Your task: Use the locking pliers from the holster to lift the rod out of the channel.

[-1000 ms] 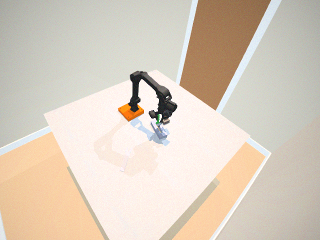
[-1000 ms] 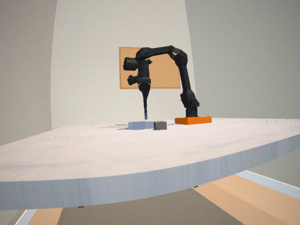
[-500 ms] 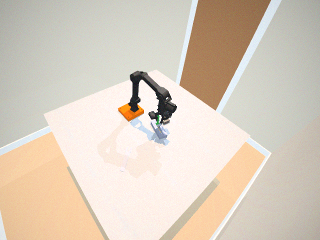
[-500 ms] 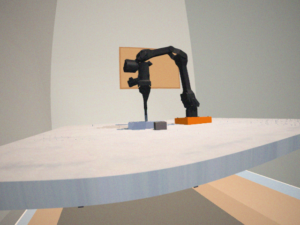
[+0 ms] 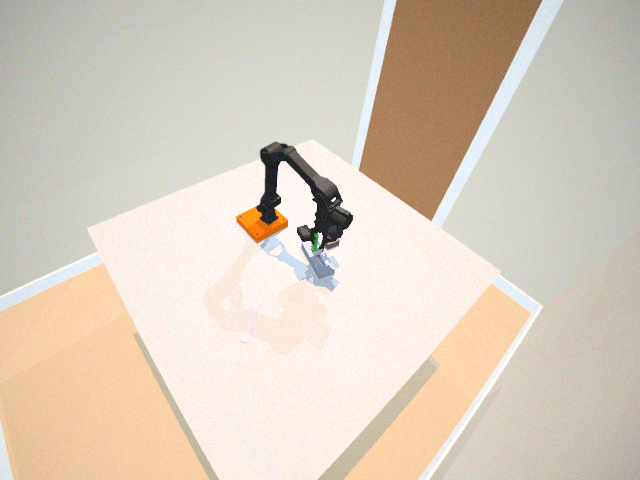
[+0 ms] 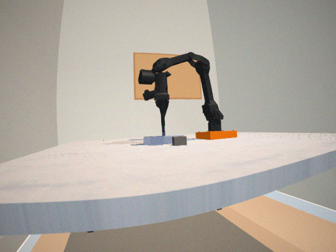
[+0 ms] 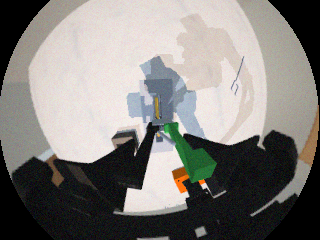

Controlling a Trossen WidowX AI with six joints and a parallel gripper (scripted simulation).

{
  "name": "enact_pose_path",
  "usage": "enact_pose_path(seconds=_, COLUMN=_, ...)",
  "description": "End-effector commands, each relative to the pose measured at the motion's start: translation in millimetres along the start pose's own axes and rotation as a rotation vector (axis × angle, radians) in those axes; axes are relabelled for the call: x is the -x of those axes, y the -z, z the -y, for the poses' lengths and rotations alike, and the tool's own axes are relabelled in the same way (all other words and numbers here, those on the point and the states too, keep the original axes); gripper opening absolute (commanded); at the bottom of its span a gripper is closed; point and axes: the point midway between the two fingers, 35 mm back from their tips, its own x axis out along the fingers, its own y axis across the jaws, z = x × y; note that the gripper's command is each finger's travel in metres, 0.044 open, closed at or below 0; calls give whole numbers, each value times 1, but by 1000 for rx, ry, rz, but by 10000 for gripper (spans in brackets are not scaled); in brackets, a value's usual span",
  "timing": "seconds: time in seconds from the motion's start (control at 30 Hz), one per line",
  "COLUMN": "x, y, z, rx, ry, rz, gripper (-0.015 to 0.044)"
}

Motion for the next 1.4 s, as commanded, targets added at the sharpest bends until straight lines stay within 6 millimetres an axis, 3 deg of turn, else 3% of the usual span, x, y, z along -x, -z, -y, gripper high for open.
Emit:
enact_pose_path(seconds=0.0, x=-4, y=-1, z=1, rx=0, ry=3, rz=3, gripper=318)
enact_pose_path(seconds=0.47, x=-13, y=-1, z=1, rx=0, ry=3, rz=3, gripper=310)
enact_pose_path(seconds=1.37, x=-14, y=-1, z=4, rx=0, ry=4, rz=3, gripper=274)
